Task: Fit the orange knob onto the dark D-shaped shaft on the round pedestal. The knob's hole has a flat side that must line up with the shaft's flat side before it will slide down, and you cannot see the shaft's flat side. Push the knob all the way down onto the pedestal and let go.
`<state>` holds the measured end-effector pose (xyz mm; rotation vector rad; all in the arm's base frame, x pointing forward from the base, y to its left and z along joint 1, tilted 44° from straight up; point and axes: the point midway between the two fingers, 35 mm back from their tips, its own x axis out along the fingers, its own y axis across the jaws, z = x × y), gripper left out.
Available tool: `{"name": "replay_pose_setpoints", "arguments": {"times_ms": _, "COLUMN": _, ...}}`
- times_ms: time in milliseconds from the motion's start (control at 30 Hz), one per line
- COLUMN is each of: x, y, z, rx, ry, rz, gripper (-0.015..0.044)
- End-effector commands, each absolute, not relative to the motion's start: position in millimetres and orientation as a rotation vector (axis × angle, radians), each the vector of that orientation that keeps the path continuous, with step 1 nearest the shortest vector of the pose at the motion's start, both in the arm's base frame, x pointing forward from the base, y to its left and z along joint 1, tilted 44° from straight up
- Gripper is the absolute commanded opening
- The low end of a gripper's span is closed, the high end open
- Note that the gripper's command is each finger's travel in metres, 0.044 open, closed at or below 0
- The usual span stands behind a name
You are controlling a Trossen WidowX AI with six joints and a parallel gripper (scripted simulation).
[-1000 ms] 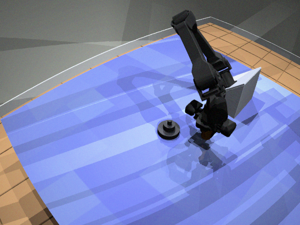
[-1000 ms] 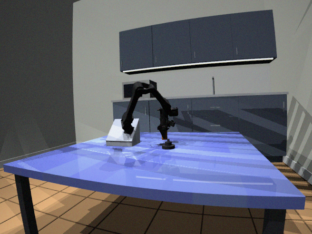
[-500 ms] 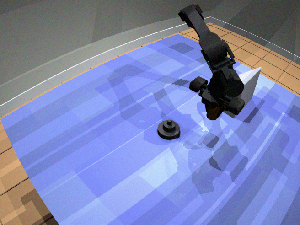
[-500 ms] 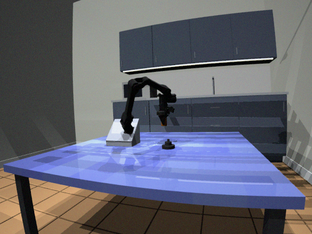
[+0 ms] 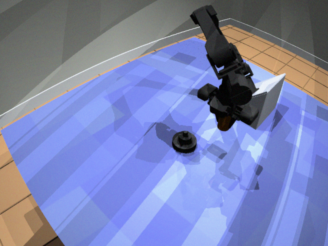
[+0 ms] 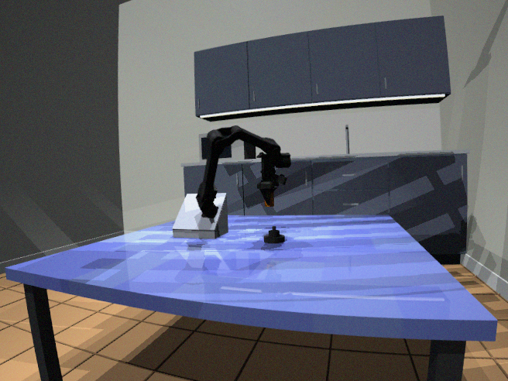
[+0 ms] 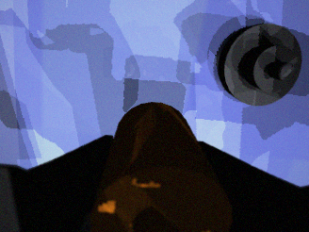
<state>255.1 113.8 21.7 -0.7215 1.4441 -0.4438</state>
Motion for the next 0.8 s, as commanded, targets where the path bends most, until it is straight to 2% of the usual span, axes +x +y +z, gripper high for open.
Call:
{"name": "replay_pose_setpoints", "arguments": {"times_ms": 0, "x": 262.3, "y": 108.0, "z": 26.8, "rx": -0.721, "ry": 1.435, "rz": -0.433, "gripper": 0.0}}
{"name": "replay_pose_setpoints", "arguments": {"times_ms": 767, "x": 297.6, "y": 52.9, "z": 51.0, "rx": -0.723, "ry": 1.429, "rz": -0.435, "gripper": 0.0}}
